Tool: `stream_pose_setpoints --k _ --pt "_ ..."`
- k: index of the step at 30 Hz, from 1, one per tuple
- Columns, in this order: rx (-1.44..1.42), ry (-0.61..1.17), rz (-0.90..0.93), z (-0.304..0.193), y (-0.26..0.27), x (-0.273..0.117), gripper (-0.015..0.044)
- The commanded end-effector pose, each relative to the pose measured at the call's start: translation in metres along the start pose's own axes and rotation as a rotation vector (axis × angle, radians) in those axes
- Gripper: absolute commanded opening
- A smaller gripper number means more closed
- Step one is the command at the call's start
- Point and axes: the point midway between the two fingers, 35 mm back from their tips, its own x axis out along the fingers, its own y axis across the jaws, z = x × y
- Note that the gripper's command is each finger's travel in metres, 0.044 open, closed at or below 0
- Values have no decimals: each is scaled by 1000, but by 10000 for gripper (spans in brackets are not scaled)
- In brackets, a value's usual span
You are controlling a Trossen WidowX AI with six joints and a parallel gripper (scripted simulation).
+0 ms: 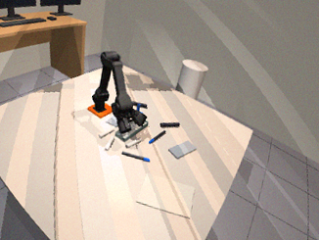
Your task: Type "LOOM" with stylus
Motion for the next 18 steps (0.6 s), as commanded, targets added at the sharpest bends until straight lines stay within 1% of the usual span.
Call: stream_pose_setpoints --k 1,18 --pt "-3 0 -1 2 0 1 81" --pt "-3 0 -2 8 0 5 81"
